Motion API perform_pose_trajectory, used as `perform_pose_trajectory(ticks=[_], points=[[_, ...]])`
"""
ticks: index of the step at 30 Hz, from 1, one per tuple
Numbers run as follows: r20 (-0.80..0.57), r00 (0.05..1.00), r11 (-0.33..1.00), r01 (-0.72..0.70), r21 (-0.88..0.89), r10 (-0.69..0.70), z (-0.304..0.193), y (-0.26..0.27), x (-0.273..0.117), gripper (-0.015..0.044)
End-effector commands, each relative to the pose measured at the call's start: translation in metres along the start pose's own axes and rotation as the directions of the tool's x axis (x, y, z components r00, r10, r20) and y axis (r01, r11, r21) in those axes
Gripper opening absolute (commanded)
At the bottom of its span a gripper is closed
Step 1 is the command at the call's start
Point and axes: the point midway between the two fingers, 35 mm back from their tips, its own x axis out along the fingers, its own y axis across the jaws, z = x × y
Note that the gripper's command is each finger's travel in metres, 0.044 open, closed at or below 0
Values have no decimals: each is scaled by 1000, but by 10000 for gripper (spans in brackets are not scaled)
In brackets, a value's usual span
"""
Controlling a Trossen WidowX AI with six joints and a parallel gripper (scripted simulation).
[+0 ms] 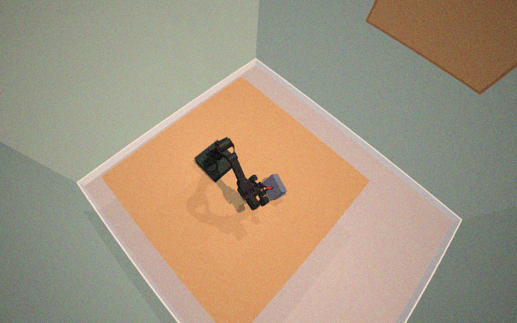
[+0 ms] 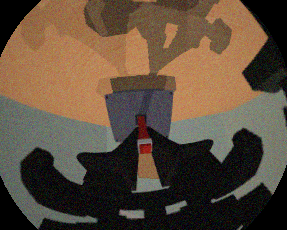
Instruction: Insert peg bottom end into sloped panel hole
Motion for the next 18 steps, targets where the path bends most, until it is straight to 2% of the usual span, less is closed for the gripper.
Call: perform_pose_trajectory(ticks=[1,18], points=[[2,1000,1000,1,3,-1,0,0,3,0],[1,1000,1000,1,3,-1,0,0,15,0]])
